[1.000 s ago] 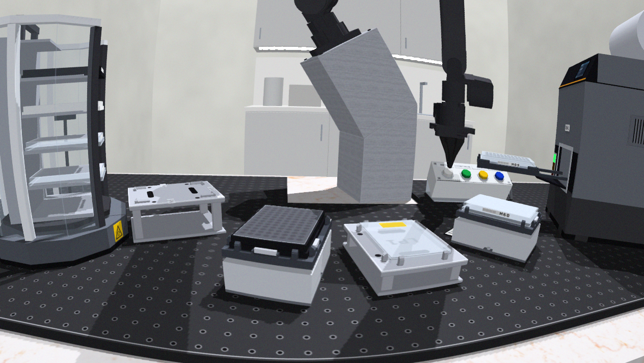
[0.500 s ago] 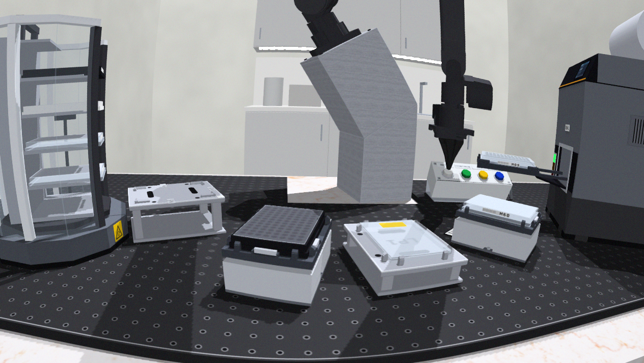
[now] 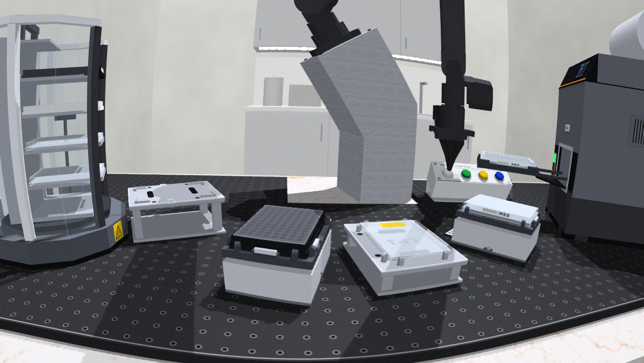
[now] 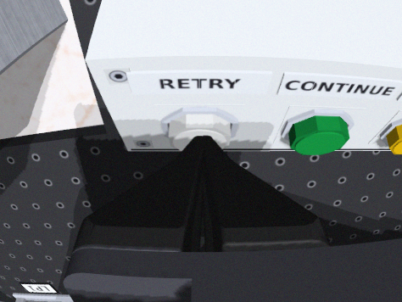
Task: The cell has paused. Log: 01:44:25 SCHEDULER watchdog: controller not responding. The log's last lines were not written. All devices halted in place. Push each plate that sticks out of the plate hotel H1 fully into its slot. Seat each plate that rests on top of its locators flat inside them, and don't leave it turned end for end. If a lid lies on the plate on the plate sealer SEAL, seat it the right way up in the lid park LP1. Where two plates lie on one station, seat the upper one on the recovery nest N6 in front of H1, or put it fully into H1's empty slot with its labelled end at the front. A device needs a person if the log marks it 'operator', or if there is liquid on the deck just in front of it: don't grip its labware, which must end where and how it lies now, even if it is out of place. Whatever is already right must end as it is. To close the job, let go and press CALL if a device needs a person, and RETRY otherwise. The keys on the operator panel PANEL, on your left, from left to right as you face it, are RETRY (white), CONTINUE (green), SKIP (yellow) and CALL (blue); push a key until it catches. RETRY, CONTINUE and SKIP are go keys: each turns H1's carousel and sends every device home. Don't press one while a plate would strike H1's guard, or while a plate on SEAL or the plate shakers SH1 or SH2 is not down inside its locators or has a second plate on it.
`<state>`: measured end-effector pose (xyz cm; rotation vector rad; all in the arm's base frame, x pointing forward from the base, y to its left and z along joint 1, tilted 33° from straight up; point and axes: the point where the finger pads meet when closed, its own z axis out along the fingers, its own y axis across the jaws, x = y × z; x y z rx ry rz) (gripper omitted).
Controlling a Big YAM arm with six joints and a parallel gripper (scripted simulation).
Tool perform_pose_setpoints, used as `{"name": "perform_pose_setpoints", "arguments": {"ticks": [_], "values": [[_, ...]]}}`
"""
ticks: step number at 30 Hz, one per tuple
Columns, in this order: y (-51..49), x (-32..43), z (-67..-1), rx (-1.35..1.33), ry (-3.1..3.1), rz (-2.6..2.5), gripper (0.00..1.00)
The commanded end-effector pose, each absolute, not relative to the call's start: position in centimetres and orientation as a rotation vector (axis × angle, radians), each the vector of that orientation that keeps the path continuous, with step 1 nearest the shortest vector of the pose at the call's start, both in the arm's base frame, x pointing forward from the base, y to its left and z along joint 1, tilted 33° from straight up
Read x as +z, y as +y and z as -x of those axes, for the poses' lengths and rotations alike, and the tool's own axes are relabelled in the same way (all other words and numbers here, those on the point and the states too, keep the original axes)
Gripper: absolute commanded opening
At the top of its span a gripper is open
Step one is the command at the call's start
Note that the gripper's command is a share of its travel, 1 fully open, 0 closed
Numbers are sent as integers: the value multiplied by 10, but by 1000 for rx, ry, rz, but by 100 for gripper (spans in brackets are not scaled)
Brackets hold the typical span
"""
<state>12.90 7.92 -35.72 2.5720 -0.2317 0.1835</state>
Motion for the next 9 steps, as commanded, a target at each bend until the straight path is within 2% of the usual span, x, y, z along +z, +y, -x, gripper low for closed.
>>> {"name": "perform_pose_setpoints", "arguments": {"ticks": [1, 9], "values": [[75, -364, -130, 173, -239, -2571, 0], [73, -366, -129, 173, -240, -2572, 0]]}}
